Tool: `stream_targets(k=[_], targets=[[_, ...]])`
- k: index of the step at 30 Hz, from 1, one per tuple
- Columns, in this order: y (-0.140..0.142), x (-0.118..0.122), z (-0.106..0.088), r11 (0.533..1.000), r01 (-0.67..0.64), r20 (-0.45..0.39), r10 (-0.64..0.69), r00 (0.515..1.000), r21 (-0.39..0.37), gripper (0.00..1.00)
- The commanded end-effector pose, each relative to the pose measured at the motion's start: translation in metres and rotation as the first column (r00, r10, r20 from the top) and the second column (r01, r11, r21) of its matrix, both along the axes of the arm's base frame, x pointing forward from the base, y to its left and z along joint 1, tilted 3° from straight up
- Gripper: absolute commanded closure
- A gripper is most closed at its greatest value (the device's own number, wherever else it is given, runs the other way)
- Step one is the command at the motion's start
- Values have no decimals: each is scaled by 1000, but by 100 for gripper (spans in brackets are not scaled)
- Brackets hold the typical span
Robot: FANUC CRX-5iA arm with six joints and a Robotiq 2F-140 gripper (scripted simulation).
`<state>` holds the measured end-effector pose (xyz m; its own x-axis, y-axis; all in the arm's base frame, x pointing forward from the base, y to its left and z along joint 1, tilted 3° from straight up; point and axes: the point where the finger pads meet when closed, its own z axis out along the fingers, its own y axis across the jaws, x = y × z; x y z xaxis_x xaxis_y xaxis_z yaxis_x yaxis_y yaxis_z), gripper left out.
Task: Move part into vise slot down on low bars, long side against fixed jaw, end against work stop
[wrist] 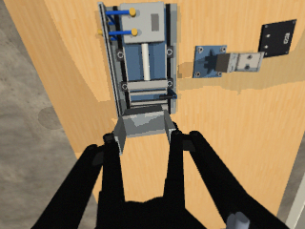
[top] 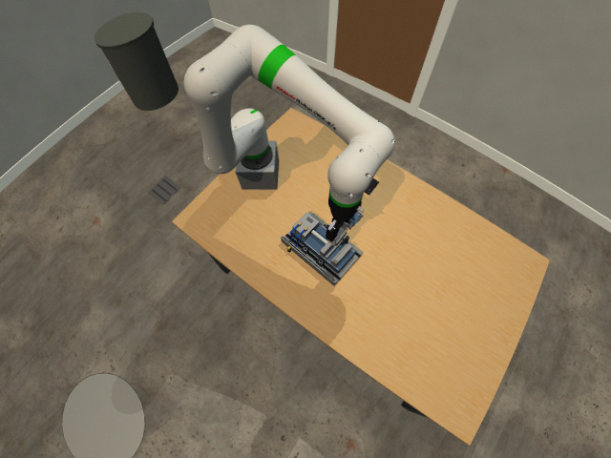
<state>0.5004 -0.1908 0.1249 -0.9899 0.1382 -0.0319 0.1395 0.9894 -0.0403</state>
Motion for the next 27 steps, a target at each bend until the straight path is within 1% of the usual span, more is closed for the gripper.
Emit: stream_targets(k=[1, 9, 27], targets=[[-5, 0, 0, 1000, 29, 1, -29, 1000, 0, 100], [-9, -1, 0, 998, 57, 3, -57, 998, 1, 100], [-9, -1, 0, 998, 59, 3, -59, 998, 1, 100]])
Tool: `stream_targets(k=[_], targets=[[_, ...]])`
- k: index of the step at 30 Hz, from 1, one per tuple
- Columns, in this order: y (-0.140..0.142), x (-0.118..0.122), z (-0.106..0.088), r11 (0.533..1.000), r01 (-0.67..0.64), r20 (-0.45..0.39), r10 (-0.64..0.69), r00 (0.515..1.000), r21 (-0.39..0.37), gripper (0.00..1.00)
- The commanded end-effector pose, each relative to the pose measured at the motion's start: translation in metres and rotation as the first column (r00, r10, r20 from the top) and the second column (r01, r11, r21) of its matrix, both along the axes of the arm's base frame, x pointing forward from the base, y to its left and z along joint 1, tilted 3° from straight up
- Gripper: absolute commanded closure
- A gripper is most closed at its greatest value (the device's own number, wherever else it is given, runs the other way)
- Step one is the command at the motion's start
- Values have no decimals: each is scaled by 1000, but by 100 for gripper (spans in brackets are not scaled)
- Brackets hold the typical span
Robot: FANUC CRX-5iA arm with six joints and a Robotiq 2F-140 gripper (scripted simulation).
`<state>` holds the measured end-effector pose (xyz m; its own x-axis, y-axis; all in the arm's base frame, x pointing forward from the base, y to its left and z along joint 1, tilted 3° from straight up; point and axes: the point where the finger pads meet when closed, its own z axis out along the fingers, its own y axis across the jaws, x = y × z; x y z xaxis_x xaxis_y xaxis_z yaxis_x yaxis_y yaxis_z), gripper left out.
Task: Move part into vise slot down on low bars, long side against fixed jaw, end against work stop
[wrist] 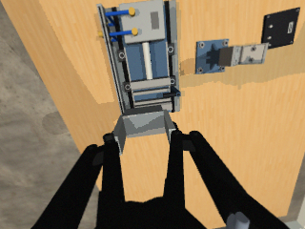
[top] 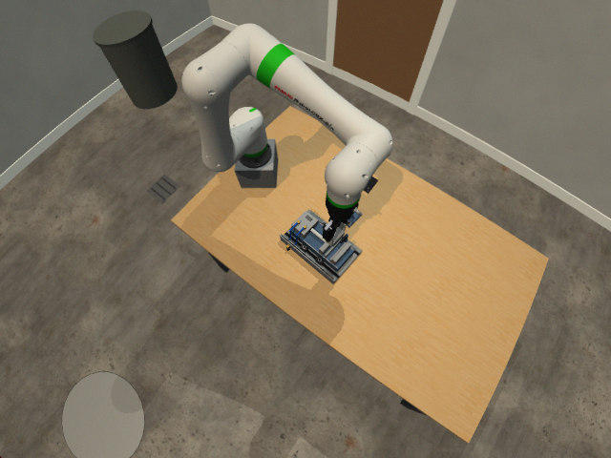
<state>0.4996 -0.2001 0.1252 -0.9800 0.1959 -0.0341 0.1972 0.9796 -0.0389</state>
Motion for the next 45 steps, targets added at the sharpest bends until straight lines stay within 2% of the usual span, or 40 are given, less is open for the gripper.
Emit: stream_targets(k=[1, 30, 45], targets=[[0, 0, 0, 1000, 0, 0, 0, 1000, 0, 100], [0, 0, 0, 1000, 0, 0, 0, 1000, 0, 100], [0, 0, -8, 1000, 0, 0, 0, 1000, 0, 100]])
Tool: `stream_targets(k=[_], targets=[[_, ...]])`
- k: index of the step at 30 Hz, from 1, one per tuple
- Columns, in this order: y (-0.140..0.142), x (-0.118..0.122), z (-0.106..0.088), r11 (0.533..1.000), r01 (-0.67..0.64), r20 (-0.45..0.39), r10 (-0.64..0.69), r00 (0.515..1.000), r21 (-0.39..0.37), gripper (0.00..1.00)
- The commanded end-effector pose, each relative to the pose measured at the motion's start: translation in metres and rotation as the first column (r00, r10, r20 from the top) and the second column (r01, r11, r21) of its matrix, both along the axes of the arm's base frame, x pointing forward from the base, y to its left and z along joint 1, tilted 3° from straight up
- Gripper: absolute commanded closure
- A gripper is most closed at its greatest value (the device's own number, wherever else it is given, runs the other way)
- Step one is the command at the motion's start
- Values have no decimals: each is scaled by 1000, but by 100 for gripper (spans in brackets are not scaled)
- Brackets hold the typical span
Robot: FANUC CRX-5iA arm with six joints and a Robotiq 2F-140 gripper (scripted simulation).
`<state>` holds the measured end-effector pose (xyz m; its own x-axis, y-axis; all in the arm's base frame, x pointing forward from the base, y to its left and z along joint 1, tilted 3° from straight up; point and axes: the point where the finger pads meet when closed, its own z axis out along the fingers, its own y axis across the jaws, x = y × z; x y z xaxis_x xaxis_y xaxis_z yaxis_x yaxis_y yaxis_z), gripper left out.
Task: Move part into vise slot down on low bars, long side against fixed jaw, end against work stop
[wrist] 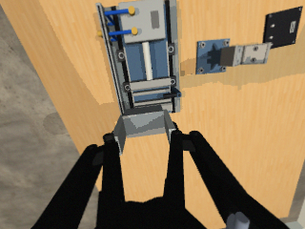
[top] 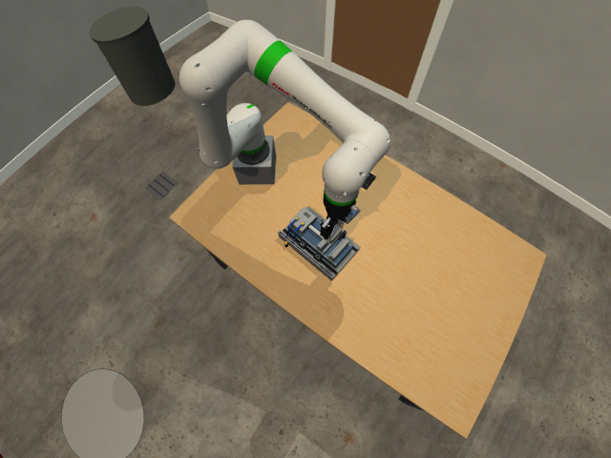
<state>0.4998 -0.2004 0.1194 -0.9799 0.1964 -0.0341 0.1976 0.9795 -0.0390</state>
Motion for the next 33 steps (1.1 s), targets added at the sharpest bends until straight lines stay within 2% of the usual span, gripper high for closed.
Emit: stream_targets(k=[1, 11, 33], targets=[[0, 0, -3, 1000, 0, 0, 0, 1000, 0, 100], [-1, 1, -14, 1000, 0, 0, 0, 1000, 0, 100], [-2, 2, -51, 1000, 0, 0, 0, 1000, 0, 100]])
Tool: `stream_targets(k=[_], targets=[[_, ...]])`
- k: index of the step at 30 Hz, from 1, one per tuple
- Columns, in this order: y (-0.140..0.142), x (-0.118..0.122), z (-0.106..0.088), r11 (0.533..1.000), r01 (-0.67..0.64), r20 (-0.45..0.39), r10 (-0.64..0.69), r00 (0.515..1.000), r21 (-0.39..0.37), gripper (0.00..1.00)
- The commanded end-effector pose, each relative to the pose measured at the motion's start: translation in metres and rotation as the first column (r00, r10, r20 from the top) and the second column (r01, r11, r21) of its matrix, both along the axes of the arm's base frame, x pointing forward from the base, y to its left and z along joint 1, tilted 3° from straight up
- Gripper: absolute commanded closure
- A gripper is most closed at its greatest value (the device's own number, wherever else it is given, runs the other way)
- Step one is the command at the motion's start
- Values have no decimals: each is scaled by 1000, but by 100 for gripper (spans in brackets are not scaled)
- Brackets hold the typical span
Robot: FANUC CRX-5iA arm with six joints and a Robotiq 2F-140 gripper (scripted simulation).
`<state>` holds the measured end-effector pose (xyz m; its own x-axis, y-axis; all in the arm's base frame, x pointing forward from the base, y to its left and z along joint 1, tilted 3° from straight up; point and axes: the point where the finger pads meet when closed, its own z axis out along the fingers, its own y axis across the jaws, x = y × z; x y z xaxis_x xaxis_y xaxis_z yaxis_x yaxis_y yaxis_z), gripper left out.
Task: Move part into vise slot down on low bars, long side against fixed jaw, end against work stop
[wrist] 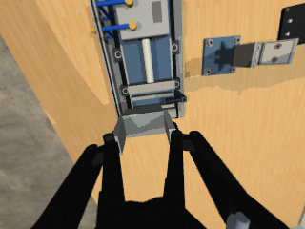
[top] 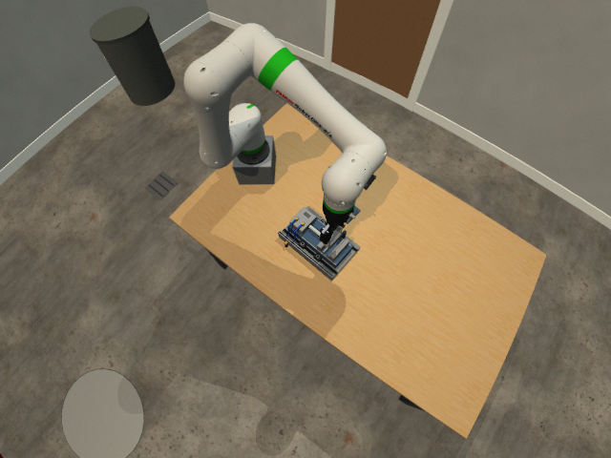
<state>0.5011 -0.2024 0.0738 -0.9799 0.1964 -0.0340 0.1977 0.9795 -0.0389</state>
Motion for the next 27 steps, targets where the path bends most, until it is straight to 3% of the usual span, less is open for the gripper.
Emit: stream_targets(k=[1, 27], targets=[[0, 0, -7, 1000, 0, 1, 0, 1000, 0, 100], [-2, 1, -40, 1000, 0, 1, 0, 1000, 0, 100]])
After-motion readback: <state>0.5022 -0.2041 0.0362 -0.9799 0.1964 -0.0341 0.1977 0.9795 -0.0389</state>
